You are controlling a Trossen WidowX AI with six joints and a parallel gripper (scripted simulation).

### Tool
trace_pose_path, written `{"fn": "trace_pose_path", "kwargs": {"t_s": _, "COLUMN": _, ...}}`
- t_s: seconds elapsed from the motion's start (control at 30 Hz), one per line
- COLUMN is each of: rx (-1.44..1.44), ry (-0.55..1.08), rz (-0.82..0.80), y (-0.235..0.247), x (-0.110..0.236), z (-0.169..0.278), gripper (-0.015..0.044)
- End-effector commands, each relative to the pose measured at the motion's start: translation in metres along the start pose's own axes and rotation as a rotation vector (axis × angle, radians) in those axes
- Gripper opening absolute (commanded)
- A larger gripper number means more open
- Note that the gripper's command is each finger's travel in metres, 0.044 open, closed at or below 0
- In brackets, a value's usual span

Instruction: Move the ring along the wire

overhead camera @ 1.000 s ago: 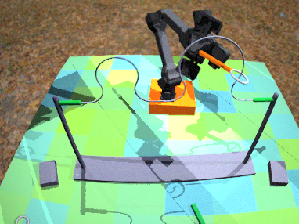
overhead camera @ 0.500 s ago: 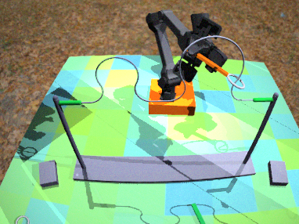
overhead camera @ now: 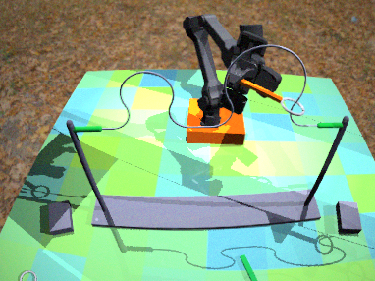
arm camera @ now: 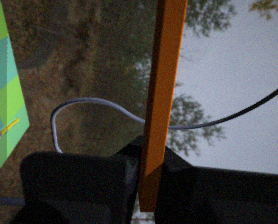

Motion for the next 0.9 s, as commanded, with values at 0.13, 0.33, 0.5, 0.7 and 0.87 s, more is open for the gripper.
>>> {"fn": "trace_pose_path", "kwargs": {"t_s": 0.13, "rx": -0.138, "ry": 0.027, "rz": -0.078, "y": 0.024, "x": 0.004, "z": 0.000, "gripper": -0.0150}}
{"fn": "trace_pose_path", "kwargs": {"t_s": 0.33, "rx": -0.248, "ry": 0.046, "rz": -0.138, "y": 0.040, "x": 0.009, "z": -0.003, "gripper": -0.0150}}
{"fn": "trace_pose_path", "kwargs": {"t_s": 0.5, "rx": -0.365, "ry": 0.019, "rz": -0.188, "y": 0.058, "x": 0.008, "z": -0.006, "gripper": -0.0150}}
{"fn": "trace_pose_path", "kwargs": {"t_s": 0.7, "rx": -0.507, "ry": 0.005, "rz": -0.250, "y": 0.078, "x": 0.011, "z": -0.013, "gripper": -0.0150}}
{"fn": "trace_pose_path", "kwargs": {"t_s": 0.87, "rx": -0.620, "ry": 0.023, "rz": -0.306, "y": 0.092, "x": 0.018, "z": -0.022, "gripper": -0.0150}}
Point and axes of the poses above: the point midway between the two fingers, 35 mm back from their tips, its own x axis back along the fingers, its own y axis across the jaws, z = x × y, the point moved 4 cm from there along x, back along the fingers, and after that the axes turned 4 degrees about -x, right-handed, at the moved point
